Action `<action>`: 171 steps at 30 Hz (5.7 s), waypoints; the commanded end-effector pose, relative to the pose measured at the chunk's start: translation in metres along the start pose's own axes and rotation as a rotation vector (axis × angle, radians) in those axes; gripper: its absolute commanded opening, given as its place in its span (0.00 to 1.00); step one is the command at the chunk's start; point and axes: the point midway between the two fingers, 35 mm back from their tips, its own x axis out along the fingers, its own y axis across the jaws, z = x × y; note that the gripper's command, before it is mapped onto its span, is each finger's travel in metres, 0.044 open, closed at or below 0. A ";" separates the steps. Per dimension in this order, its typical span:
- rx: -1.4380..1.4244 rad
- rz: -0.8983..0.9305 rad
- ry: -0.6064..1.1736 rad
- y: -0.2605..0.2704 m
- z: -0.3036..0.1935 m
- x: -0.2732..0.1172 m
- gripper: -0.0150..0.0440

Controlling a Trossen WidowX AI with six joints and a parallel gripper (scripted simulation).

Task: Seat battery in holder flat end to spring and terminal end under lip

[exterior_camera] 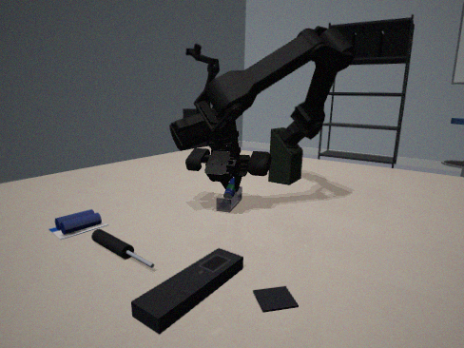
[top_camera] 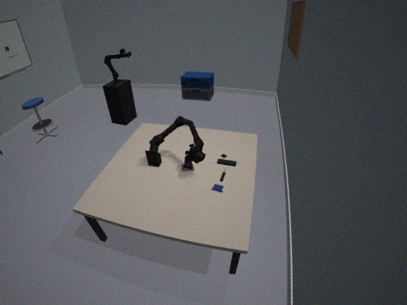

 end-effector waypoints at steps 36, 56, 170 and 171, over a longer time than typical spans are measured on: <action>-0.005 0.000 0.115 0.000 0.019 0.001 0.38; -0.005 0.005 0.129 0.000 0.028 -0.003 0.38; -0.011 -0.015 -0.317 -0.002 0.022 0.013 0.38; -0.011 -0.015 -0.321 -0.001 0.022 0.013 0.38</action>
